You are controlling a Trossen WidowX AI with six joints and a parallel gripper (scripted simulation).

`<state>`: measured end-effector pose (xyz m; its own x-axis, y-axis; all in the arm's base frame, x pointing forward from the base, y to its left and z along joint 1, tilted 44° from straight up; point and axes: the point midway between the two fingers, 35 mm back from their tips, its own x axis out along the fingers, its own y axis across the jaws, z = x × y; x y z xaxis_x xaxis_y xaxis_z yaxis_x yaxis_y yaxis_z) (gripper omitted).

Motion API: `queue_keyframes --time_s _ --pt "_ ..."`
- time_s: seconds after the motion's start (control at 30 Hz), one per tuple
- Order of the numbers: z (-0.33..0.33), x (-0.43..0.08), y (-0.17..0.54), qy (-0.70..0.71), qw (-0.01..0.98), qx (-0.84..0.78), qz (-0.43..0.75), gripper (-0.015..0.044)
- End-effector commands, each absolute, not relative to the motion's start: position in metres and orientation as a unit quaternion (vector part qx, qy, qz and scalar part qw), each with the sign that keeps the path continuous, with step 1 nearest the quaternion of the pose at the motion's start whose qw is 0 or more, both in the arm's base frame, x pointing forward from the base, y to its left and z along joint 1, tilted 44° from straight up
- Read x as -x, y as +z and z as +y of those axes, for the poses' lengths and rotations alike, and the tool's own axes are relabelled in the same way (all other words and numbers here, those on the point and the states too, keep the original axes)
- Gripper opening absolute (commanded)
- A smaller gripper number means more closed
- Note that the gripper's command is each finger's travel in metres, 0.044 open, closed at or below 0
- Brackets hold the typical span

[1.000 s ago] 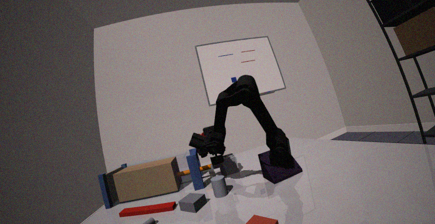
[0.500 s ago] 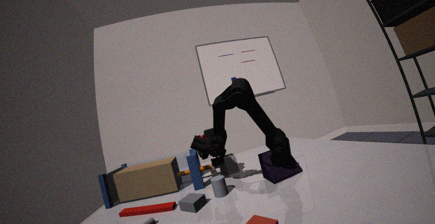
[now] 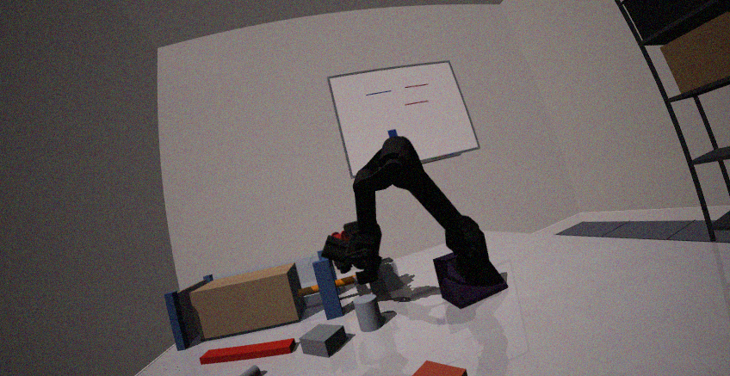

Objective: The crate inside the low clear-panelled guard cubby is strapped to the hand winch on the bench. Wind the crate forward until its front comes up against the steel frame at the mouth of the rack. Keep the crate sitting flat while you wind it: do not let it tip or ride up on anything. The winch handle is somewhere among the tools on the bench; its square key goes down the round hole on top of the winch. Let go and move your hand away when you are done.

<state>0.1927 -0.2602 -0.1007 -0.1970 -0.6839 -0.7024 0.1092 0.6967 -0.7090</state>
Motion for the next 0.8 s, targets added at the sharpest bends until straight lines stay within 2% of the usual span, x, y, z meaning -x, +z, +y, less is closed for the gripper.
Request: queue_keyframes --time_s 0.0,0.77 --pt "-0.262 -0.192 -0.099 -0.339 0.596 0.207 0.698 0.0000" --pt "-0.249 -0.192 -0.101 -0.338 0.601 0.209 0.693 0.0000"
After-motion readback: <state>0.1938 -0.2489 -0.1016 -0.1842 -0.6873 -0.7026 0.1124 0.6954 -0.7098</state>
